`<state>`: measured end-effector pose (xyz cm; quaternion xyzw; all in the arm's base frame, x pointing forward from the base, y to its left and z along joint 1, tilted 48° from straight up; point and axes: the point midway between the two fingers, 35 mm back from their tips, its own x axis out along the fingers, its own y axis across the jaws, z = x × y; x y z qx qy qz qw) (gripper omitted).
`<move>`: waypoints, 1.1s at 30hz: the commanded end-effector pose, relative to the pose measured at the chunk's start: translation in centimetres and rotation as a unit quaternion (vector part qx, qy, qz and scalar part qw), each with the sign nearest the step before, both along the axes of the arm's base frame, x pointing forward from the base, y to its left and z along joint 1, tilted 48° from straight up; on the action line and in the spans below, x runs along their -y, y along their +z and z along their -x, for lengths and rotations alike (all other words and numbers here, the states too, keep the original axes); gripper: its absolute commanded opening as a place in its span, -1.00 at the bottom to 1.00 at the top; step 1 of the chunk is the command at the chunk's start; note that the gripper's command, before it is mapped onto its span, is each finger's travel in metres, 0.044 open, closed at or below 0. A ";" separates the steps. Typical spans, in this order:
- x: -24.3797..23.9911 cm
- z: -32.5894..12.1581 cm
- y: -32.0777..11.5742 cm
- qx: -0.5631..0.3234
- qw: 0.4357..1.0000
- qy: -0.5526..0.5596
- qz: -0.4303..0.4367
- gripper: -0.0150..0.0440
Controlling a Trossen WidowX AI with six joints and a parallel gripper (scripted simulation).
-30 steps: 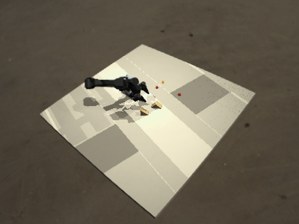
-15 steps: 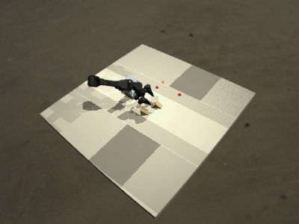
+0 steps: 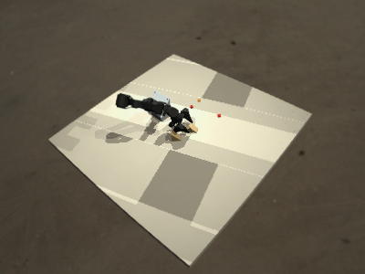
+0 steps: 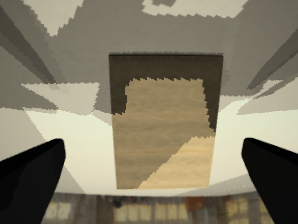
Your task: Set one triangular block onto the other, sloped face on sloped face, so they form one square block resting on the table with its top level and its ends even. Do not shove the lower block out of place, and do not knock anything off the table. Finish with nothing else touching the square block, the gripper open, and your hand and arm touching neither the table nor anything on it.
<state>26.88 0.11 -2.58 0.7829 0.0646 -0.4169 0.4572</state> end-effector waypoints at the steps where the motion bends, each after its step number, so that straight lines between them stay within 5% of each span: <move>1: 0.4 -0.1 -0.9 -0.003 1.000 0.004 0.003 1.00; 11: 0.5 -0.2 -1.1 -0.003 1.000 0.004 0.003 1.00; 20: 0.6 -0.3 -1.0 -0.001 1.000 0.001 0.002 0.20; 27: 0.6 -0.3 -1.0 -0.001 1.000 0.001 0.002 0.04; 33: 0.1 -0.4 -0.7 -0.002 1.000 0.001 0.001 -0.49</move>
